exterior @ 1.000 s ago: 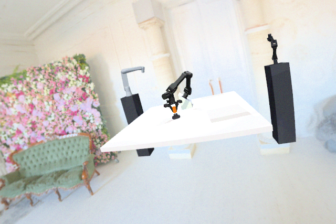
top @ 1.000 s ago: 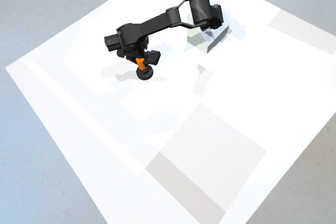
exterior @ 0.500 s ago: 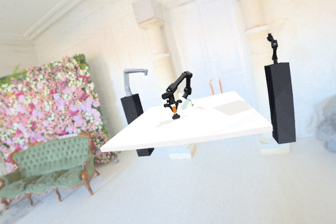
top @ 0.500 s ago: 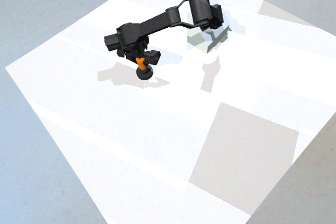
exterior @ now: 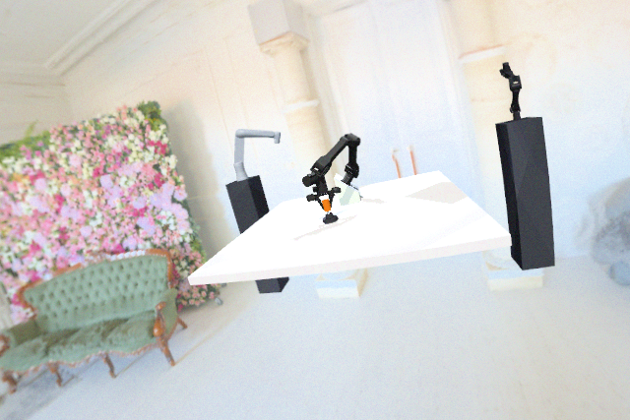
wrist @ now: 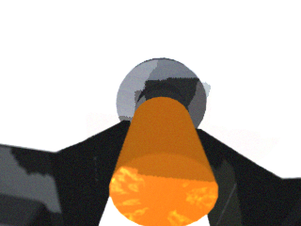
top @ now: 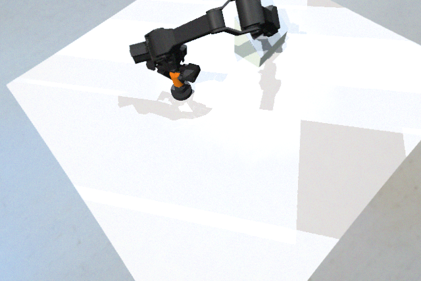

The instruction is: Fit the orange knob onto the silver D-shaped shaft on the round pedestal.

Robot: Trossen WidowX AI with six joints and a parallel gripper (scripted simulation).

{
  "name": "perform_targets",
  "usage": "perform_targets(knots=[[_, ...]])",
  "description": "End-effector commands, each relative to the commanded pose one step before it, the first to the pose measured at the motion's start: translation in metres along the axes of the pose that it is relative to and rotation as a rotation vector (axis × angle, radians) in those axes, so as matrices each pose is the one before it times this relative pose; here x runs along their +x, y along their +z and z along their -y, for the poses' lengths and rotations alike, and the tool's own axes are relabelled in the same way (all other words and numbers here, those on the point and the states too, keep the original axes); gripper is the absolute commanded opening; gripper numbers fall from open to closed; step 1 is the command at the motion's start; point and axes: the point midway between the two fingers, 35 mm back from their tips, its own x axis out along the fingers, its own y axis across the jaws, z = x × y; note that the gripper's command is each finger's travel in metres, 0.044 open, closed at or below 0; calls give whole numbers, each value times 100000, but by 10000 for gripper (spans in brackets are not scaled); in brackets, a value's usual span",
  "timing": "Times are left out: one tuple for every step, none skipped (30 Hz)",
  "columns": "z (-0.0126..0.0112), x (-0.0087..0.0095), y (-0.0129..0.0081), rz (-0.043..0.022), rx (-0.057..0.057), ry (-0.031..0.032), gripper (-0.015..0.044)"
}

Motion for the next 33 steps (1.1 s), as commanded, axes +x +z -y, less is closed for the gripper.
perform_targets(knots=[[-221,-333,-488,-602,-155,807,0],[21,-26,-65,-2,-1,-1,0],[16,-12,-36,-1,-1,-1,0],[7,-1,9,0,0,0,0],[7,231,16,-4,-1,-10,0],[7,166,28,-2,0,-6,0],[5,109,25,-1,0,-4,0],[-8,66,-14,-2,-1,-2,0],[0,-37,0,1,0,2,0],[0,0,0,0,0,0,0],[0,0,0,0,0,0,0],[0,0,0,0,0,0,0],[0,0,0,0,0,0,0],[-11,-108,5,2,0,5,0],[-3,-155,33,4,2,7,0],[7,-49,27,2,1,2,0],[2,-50,23,2,1,2,0],[6,-58,24,2,1,2,0],[15,-61,35,3,2,2,0],[2,-13,7,1,1164,0,0],[7,-32,18,2,1513,1,0],[23,-55,47,3,1772,1,0],[36,-37,62,4,795,0,0],[24,-2,37,2,2,-1,0],[13,12,23,1,1,-1,0],[5,26,11,0,0,-1,0],[9,44,17,0,1,-2,0],[23,53,35,1,1,-3,0],[31,53,44,1,2,-3,0],[38,51,55,2,2,-4,0],[30,46,53,2,2,-3,0],[24,38,48,1,2,-2,0],[37,28,54,2,2,-3,0]])
